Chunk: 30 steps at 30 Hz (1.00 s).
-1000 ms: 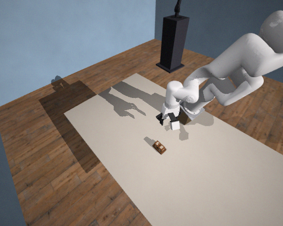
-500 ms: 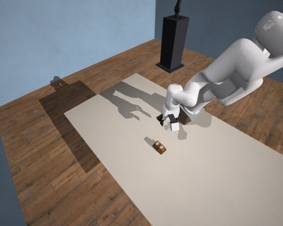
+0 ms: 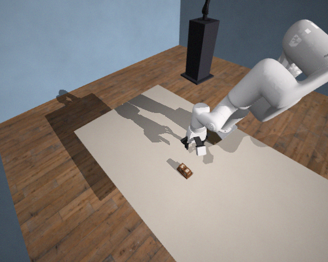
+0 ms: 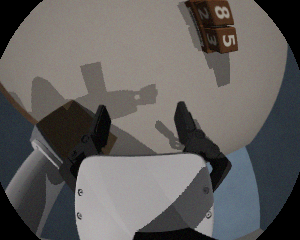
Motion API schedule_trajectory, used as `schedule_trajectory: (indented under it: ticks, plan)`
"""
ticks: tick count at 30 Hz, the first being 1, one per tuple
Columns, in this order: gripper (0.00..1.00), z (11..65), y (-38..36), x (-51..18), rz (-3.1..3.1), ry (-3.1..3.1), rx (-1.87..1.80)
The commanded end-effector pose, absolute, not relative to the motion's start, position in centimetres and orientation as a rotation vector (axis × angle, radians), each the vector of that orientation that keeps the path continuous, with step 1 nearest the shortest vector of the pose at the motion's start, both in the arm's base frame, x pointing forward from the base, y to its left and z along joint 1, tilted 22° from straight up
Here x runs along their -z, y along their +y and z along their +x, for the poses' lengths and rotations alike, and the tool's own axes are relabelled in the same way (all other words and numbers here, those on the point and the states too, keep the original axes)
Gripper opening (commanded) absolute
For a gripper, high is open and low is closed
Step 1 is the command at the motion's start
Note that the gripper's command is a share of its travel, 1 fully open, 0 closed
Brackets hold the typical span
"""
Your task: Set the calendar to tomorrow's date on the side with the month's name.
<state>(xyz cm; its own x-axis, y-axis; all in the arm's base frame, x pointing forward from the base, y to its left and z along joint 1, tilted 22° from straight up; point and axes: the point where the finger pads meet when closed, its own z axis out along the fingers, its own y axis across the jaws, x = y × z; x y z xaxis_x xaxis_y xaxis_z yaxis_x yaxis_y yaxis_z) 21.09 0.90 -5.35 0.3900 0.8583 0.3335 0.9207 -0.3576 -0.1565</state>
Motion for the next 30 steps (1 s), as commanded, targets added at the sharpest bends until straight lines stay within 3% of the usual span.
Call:
schedule_trajectory:
  ticks: [1,30]
  plan:
    - [1.0,21.2,1.0,5.5,-2.339,-1.554,0.285]
    - [1.0,21.2,2.1,8.5,-2.339,-1.554,0.285]
